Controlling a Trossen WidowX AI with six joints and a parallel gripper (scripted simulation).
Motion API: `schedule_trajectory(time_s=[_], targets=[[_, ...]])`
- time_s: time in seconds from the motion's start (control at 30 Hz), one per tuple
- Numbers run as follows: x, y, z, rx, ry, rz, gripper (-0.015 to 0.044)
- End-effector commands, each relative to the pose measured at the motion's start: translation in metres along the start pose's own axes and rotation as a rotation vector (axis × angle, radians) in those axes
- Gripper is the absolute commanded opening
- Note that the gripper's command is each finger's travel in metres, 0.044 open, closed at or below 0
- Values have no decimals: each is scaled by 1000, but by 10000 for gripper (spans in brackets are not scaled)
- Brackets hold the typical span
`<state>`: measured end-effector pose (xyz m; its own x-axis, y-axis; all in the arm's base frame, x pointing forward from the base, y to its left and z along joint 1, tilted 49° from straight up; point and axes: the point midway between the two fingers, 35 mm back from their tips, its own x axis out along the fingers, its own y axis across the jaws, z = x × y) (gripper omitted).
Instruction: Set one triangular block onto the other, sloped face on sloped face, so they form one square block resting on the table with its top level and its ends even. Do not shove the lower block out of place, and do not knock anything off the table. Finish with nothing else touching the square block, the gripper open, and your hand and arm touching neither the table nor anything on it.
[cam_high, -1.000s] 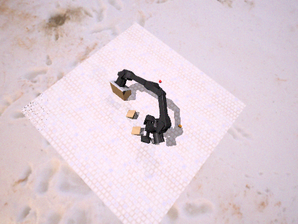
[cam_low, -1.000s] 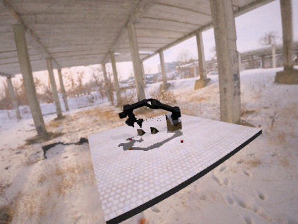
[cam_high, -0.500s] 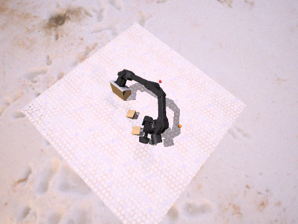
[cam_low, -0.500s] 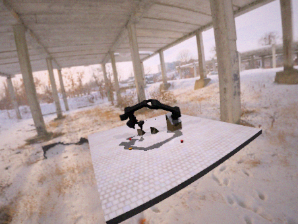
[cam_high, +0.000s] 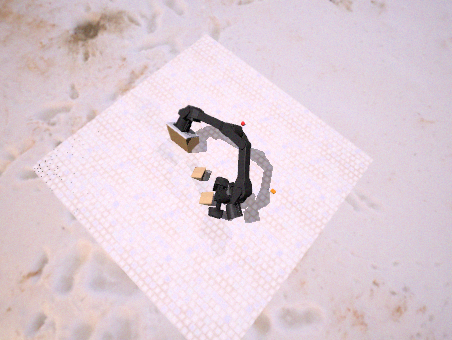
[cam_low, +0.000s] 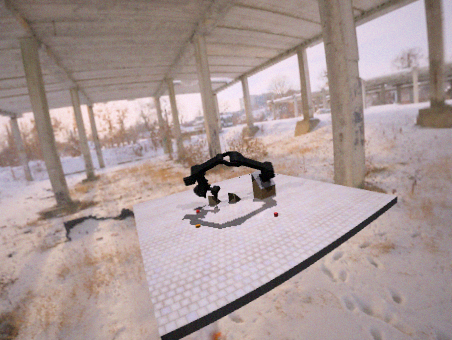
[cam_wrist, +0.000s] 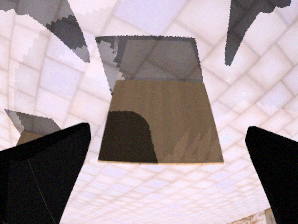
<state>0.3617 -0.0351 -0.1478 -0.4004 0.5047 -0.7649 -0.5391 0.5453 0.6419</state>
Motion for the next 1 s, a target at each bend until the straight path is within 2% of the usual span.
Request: schedule_trajectory(time_s=[0.0, 0.7, 0.9, 0.97], targets=[[8, 2, 0, 6, -1, 7, 440], [38, 6, -6, 4, -1, 10, 440], [38, 6, -6, 4, -1, 10, 282], [38, 6, -6, 4, -1, 10, 269]])
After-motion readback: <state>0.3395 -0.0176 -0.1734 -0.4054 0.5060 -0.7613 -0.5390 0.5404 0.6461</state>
